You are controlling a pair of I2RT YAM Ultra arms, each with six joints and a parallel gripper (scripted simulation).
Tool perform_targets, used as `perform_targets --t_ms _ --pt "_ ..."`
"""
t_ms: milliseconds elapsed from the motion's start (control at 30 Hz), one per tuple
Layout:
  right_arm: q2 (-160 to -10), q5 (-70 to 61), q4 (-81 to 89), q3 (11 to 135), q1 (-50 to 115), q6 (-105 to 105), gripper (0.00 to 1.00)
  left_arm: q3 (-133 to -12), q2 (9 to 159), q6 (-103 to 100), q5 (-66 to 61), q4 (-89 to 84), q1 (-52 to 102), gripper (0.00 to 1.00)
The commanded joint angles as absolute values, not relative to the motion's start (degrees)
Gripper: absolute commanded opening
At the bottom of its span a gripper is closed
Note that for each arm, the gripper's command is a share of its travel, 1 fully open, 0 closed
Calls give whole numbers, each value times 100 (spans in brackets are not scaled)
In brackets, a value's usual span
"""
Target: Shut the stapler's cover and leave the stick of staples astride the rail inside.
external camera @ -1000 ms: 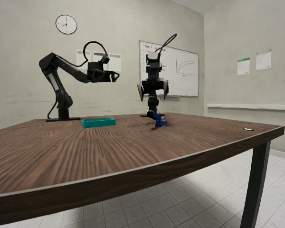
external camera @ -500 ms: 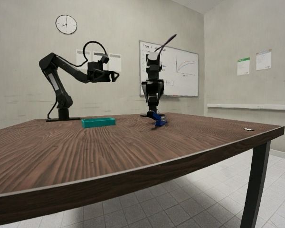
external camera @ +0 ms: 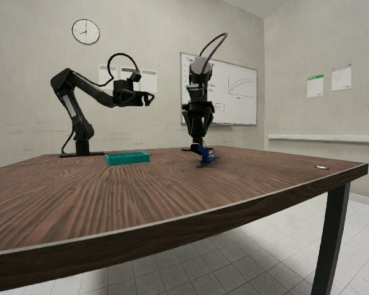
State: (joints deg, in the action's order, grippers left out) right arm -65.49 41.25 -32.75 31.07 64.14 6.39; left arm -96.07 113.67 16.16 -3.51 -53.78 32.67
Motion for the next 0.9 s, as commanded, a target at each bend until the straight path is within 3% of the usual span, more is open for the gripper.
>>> perform_targets --t_ms 0,67,500,867 --pt "-6599 4193 -3346 3300 6445 644 100 -10382 11796 1880 -306 -6559 3234 50" --pt "-6599 4193 -3346 3300 6445 644 100 -10382 11796 1880 -306 -6559 3234 50" --pt "-6599 4193 -3346 3300 6445 644 100 -13153 13257 2069 -254 -8124 3294 50" --pt "-6599 4193 -3346 3300 6445 644 100 -13414 13364 2020 -258 -8161 3326 50"
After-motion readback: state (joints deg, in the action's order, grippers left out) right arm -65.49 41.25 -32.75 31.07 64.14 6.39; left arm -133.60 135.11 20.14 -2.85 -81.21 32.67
